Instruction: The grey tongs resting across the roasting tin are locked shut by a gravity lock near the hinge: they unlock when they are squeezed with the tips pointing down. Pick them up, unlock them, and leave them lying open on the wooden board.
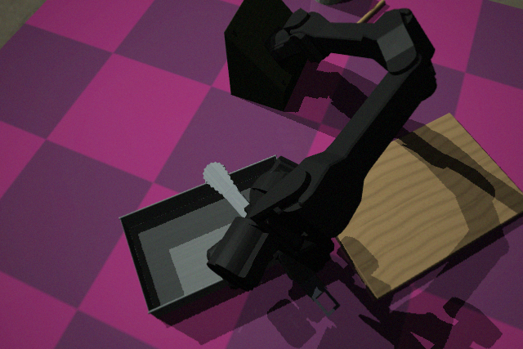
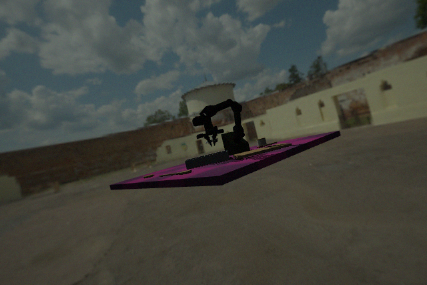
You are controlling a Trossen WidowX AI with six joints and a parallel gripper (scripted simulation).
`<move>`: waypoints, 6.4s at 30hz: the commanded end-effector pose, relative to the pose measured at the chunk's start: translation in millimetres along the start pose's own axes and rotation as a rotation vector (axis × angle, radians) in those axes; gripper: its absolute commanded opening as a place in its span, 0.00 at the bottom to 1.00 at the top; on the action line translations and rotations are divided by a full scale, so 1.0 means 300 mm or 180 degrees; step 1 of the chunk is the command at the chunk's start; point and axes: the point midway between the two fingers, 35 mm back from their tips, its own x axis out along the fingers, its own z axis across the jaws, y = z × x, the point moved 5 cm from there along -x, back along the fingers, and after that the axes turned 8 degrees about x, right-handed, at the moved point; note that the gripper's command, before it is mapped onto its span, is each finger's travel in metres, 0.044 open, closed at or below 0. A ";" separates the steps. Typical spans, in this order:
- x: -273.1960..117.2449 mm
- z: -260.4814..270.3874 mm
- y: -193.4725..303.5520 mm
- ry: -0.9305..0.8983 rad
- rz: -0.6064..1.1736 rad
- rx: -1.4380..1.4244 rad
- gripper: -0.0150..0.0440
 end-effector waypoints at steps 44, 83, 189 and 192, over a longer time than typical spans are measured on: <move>-0.138 0.917 -0.196 0.0050 0.0002 -0.2187 0.00; -0.118 1.009 -0.031 -0.1169 -0.1479 -0.2633 0.00; -0.099 1.099 -0.151 0.0026 -0.0089 -0.2685 0.00; -0.083 1.097 -0.153 0.0026 -0.0087 -0.2686 0.00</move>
